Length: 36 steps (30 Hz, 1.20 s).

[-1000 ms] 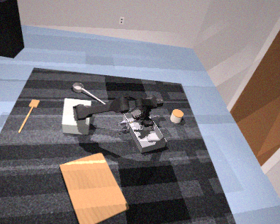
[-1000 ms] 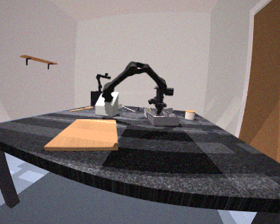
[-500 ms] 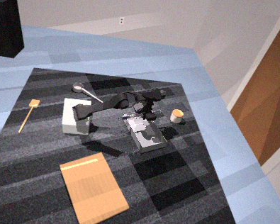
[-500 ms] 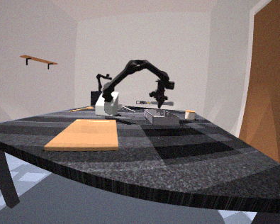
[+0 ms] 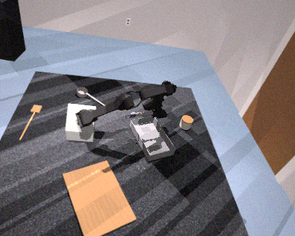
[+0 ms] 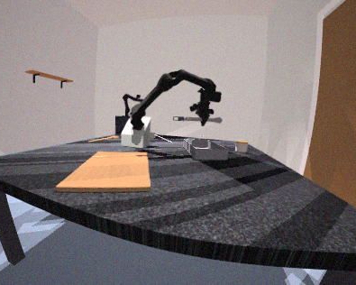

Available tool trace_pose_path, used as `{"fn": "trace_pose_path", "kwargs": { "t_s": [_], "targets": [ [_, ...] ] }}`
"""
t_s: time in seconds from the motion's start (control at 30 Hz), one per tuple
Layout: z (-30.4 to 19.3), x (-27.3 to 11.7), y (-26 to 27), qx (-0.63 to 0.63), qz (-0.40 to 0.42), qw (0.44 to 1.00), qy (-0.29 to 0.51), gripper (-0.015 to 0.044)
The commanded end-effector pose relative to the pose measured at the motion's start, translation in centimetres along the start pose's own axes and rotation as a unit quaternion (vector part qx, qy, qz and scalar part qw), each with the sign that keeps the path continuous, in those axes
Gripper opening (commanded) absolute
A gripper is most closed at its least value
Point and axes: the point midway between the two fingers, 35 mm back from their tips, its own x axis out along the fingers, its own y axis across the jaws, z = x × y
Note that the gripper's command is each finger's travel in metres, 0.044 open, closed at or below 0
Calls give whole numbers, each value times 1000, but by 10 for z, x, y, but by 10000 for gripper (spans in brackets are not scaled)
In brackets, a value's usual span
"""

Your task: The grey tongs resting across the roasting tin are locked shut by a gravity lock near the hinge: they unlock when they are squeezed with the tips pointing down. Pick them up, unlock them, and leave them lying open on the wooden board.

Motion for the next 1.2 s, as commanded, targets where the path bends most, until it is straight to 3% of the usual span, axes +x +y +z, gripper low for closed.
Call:
{"fn": "trace_pose_path", "kwargs": {
  "t_s": [0.0,0.57,1.17],
  "targets": [
    [0,0,1,9,0,1000,0,-150],
    [7,-2,31,313,-4,950,0,-150],
    [17,-3,64,620,-7,785,-2,-150]
  ]
}}
